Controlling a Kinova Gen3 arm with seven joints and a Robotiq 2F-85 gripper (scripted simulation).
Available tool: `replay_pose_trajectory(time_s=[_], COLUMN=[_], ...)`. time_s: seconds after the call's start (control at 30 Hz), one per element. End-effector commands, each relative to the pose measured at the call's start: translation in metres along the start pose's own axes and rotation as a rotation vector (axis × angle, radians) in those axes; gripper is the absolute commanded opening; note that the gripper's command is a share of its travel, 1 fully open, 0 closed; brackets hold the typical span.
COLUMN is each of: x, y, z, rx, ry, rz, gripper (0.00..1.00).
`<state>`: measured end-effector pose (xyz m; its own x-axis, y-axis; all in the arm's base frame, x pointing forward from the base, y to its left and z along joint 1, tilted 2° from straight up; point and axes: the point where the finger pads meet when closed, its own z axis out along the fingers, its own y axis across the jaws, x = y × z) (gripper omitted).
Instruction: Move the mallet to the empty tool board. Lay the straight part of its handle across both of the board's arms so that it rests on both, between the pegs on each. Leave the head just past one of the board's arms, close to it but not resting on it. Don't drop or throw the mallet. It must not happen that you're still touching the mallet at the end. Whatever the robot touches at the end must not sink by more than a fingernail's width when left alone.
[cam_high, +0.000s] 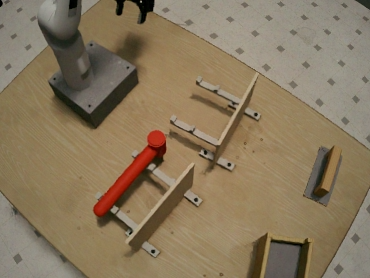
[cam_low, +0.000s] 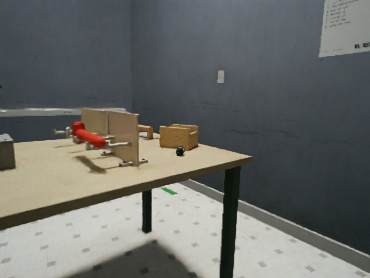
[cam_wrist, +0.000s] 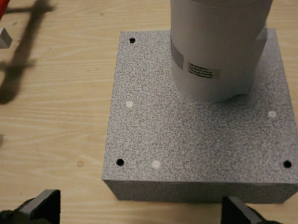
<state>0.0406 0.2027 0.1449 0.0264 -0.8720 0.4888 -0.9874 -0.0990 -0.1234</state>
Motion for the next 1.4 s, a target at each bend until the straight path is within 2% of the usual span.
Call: replay_pose_trajectory(time_s=[0.0,0.83,1.1,1.37], x=[0.0,0.002,0.009,0.029], y=[0.0,-0.003,-0.012,-0.035], z=[0.0,0.002,0.008,0.028], rx=[0.0,-0.001,-0.006,-0.018], ry=[-0.001,-0.006,-0.023,-0.069], rz=[0.0,0.0,0.0,0.0], gripper=[1.0,1.0,1.0,1.0])
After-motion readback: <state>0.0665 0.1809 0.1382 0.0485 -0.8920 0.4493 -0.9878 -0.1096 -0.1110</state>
